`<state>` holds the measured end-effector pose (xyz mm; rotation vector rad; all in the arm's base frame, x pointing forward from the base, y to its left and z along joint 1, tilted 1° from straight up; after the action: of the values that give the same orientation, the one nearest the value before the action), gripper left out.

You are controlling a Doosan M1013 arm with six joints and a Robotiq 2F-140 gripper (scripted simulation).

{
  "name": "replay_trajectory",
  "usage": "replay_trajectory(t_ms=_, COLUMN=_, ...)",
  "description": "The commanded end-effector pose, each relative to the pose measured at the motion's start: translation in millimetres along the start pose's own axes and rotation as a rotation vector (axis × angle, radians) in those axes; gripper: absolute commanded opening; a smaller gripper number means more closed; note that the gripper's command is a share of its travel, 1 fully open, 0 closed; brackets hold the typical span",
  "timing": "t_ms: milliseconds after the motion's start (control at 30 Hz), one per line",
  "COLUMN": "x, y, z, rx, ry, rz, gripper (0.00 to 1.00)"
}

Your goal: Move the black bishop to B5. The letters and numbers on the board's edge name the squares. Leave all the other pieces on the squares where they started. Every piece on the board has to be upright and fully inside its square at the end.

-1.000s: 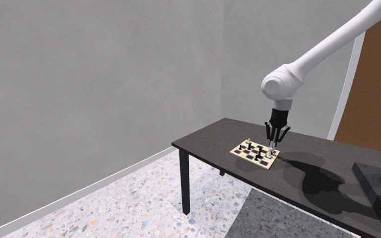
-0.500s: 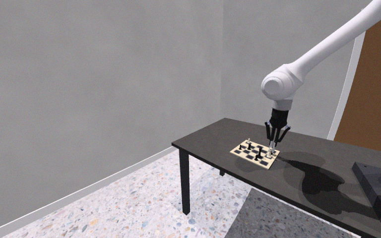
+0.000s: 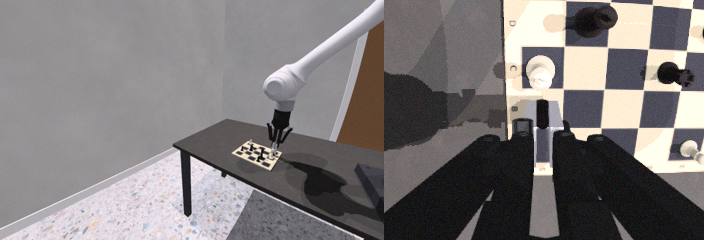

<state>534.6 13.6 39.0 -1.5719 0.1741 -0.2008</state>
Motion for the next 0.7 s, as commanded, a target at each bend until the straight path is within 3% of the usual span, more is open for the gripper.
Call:
replay_trajectory(t_ms=0, x=-2.8, y=2.1, z=1.8, rx=0.002, ry=0.005, rz=0.003, gripper=0.00)
replay_trajectory(t_ms=667, x=-2.8, y=4.1, z=1.8, rx=0.002, ry=0.005, rz=0.003, gripper=0.00)
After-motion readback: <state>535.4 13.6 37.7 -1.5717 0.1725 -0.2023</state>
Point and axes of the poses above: the point where the finger pads meet when closed, its own y axis out along the fingers, its own x axis across the jaws, z = x × y, the point moved 2 cm from there along -y, back along the fingers, and after that the axes turned 12 degrees about y, right-handed, at the moved point
